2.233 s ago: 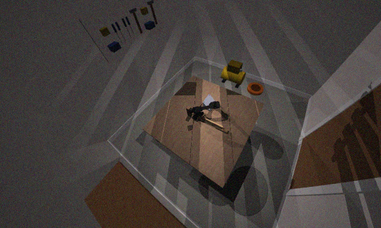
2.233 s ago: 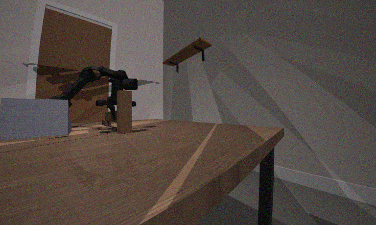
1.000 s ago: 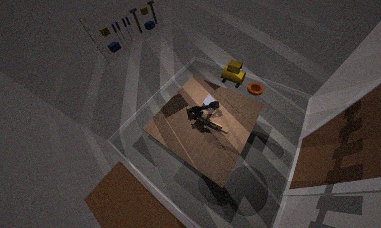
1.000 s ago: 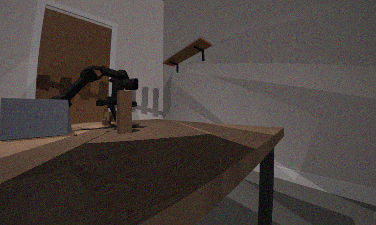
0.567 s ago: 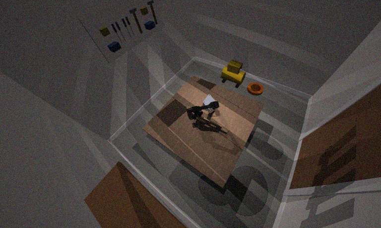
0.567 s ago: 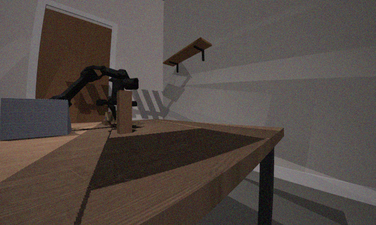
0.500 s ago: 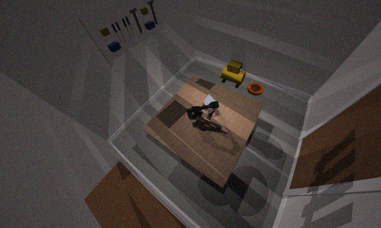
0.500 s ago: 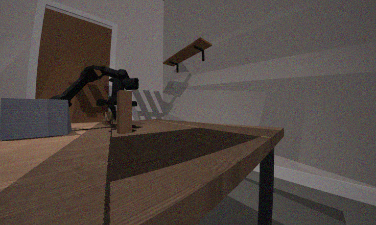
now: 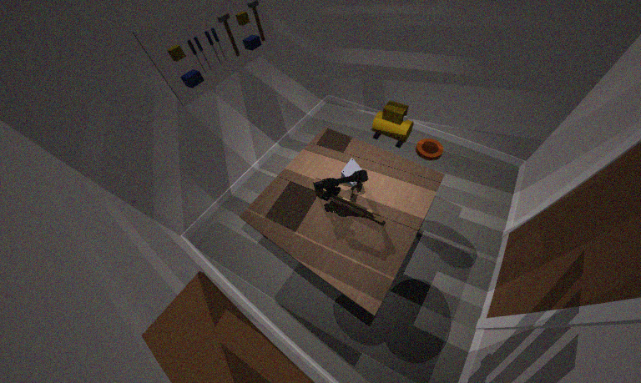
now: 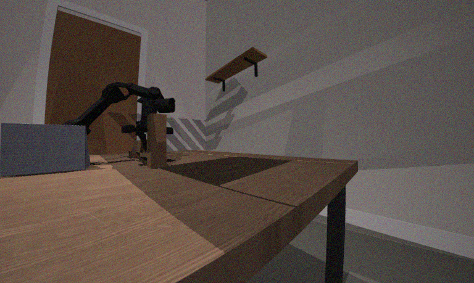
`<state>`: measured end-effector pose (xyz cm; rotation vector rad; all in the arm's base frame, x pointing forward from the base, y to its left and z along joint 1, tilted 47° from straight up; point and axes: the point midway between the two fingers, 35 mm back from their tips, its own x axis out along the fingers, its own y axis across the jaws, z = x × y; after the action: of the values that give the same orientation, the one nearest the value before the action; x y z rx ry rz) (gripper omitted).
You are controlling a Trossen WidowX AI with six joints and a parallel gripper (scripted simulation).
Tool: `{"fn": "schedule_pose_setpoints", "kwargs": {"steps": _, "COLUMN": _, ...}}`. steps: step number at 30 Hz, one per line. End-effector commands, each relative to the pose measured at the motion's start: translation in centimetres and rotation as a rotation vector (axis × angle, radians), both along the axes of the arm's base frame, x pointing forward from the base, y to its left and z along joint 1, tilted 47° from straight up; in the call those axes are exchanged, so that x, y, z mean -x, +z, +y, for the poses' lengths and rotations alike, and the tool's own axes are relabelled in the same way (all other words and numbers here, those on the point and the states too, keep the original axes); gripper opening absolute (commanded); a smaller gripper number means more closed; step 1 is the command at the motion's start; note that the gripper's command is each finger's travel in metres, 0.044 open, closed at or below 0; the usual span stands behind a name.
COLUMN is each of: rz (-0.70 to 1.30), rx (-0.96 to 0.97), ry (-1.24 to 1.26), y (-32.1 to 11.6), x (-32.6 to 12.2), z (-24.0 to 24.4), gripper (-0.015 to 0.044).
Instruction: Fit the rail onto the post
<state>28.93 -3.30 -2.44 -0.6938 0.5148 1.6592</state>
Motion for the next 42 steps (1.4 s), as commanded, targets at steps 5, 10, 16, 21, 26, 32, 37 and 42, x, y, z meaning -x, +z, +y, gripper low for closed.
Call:
{"fn": "schedule_pose_setpoints", "kwargs": {"steps": 5, "rz": -0.008, "rx": 0.005, "ry": -0.006, "y": -0.10, "x": -0.22, "z": -0.58, "gripper": 0.0000}}
{"fn": "schedule_pose_setpoints", "kwargs": {"steps": 10, "rz": -0.008, "rx": 0.005, "ry": -0.006, "y": -0.18, "x": -0.25, "z": -0.71, "gripper": 0.0000}}
{"fn": "schedule_pose_setpoints", "kwargs": {"steps": 16, "rz": -0.008, "rx": 0.005, "ry": -0.006, "y": -0.32, "x": -0.28, "z": -0.83, "gripper": 0.0000}}
{"fn": "schedule_pose_setpoints", "kwargs": {"steps": 21, "rz": -0.008, "rx": 0.005, "ry": -0.006, "y": -0.45, "x": -0.30, "z": -0.91, "gripper": 0.0000}}
{"fn": "schedule_pose_setpoints", "kwargs": {"steps": 26, "rz": -0.008, "rx": 0.005, "ry": -0.006, "y": -0.57, "x": -0.33, "z": -0.98, "gripper": 0.0000}}
{"fn": "schedule_pose_setpoints", "kwargs": {"steps": 32, "rz": -0.008, "rx": 0.005, "ry": -0.006, "y": -0.68, "x": -0.35, "z": -1.09, "gripper": 0.0000}}
{"fn": "schedule_pose_setpoints", "kwargs": {"steps": 37, "rz": -0.008, "rx": 0.006, "ry": -0.006, "y": -0.76, "x": -0.37, "z": -1.20, "gripper": 0.0000}}
{"fn": "schedule_pose_setpoints", "kwargs": {"steps": 42, "rz": -0.008, "rx": 0.006, "ry": -0.006, "y": -0.84, "x": -0.40, "z": -1.32, "gripper": 0.0000}}
